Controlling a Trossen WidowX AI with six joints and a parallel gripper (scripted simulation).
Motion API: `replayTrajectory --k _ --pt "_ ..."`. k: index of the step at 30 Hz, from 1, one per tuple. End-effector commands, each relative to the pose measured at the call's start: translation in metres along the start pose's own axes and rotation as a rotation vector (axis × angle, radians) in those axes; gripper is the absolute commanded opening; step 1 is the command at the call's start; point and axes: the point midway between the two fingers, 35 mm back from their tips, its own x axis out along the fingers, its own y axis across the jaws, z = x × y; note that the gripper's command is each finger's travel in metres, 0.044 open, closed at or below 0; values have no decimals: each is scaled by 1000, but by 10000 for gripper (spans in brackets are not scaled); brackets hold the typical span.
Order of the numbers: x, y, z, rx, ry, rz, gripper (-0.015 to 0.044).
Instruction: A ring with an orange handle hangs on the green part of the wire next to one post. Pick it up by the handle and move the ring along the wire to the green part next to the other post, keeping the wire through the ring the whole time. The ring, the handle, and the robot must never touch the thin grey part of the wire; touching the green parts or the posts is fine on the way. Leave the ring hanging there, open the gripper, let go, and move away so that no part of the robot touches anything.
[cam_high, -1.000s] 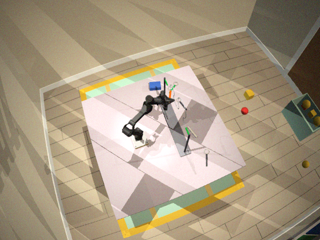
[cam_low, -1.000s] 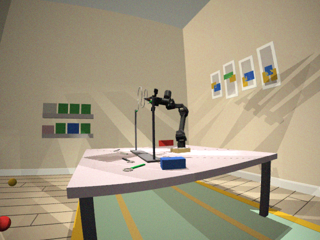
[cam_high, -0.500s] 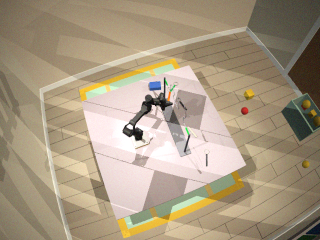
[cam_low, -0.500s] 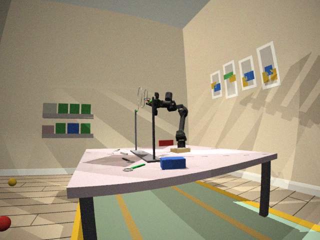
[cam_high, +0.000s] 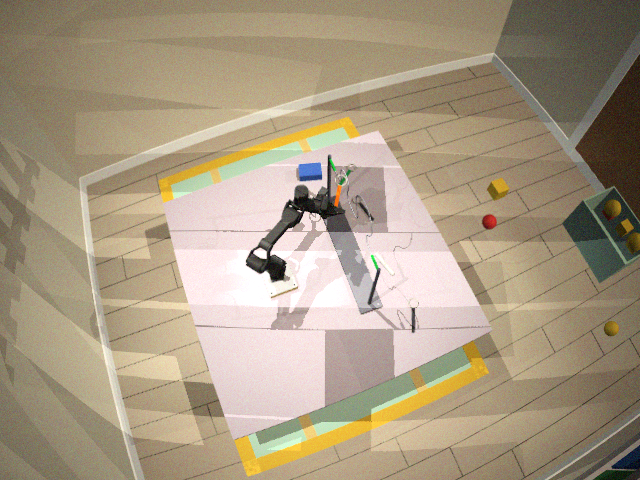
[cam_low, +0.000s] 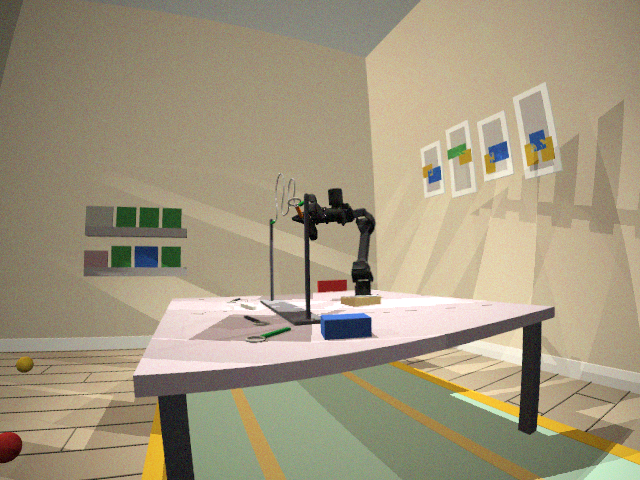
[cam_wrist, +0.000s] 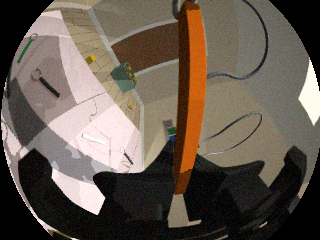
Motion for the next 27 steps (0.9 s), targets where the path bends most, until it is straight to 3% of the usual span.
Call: replayTrajectory --k 1,27 --pt "3 15 2 87 -24 41 -150" --pt "-14 86 23 527 1 262 -150"
